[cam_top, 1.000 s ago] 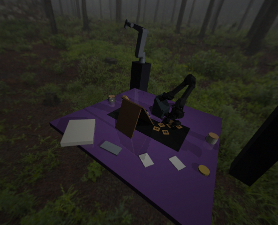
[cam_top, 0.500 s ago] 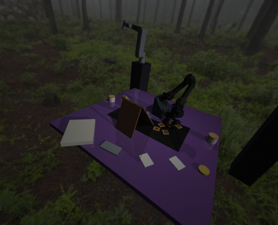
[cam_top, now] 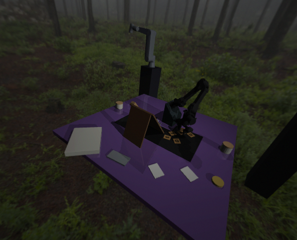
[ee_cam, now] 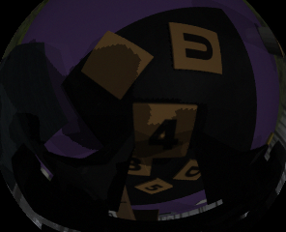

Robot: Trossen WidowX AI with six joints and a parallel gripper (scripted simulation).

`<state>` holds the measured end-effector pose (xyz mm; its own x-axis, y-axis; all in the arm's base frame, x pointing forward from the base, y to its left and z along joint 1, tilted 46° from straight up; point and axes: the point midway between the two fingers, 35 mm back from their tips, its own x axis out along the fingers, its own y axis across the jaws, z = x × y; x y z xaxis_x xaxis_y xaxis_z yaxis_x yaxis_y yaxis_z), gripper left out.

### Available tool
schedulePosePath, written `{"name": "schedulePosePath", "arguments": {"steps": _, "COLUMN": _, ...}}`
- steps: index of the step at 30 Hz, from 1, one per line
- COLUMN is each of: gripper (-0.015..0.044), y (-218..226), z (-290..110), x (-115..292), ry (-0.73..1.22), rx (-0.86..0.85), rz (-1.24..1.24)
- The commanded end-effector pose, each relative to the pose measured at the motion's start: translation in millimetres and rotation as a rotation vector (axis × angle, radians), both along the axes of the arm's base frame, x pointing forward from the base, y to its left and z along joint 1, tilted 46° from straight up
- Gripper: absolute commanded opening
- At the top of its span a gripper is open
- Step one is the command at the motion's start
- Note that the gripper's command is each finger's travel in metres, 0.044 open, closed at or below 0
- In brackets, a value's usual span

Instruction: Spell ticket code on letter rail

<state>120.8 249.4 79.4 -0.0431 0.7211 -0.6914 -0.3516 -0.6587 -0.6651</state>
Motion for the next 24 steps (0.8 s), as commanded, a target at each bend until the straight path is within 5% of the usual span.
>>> {"name": "schedulePosePath", "arguments": {"steps": 1, "gripper": 0.0, "y": -2, "z": 3, "x": 0, "ry": -0.003, "rx": 0.007, "rz": 0.003}}
{"name": "schedulePosePath", "arguments": {"steps": 17, "gripper": 0.0, "y": -7, "z": 3, "x": 1, "ry": 0.003, "rx": -0.001, "rz": -0.005}}
{"name": "schedulePosePath", "arguments": {"steps": 24, "gripper": 0.0, "y": -7, "z": 7, "x": 19, "ry": 0.109, "rx": 0.012, "rz": -0.196}}
